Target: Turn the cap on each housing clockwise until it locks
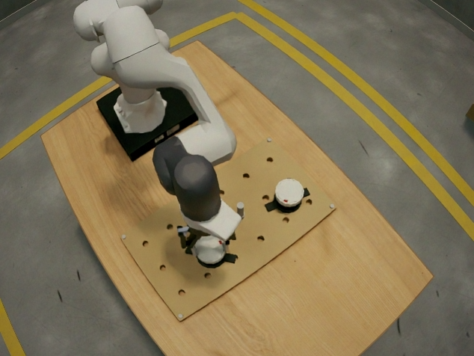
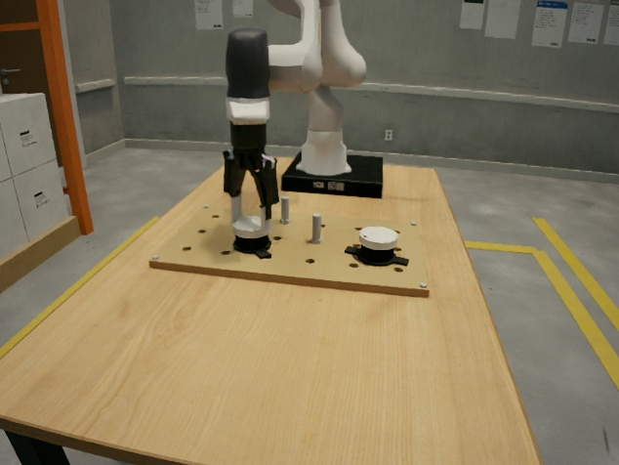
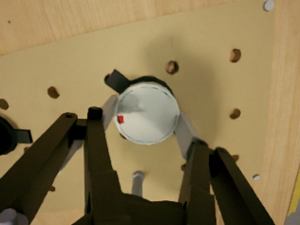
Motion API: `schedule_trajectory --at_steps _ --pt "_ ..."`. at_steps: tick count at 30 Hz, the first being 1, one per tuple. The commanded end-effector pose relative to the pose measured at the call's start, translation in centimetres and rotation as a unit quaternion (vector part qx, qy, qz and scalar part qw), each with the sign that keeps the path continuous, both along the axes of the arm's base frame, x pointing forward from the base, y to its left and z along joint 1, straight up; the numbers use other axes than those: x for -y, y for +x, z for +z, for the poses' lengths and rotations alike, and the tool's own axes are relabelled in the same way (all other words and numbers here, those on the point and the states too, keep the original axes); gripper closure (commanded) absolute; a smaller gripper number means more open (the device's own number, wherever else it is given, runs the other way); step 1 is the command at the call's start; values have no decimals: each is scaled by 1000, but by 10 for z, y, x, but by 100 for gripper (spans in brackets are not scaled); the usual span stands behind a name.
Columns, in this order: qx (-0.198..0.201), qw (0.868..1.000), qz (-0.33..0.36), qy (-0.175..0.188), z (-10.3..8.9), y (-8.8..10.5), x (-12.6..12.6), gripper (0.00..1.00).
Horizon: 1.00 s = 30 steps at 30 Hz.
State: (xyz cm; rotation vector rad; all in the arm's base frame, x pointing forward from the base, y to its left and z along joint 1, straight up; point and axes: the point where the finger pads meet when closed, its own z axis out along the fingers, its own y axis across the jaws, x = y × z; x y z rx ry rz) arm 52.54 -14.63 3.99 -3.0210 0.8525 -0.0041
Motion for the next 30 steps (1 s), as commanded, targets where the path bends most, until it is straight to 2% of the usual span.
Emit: schedule_trajectory --at_steps 1,20,30 --pt "-1 1000 -1 -1 -2 -1 0 90" --pt "-1 1000 7 -1 -2 -1 0 90" --pt "-1 994 110 -1 -2 -1 0 90"
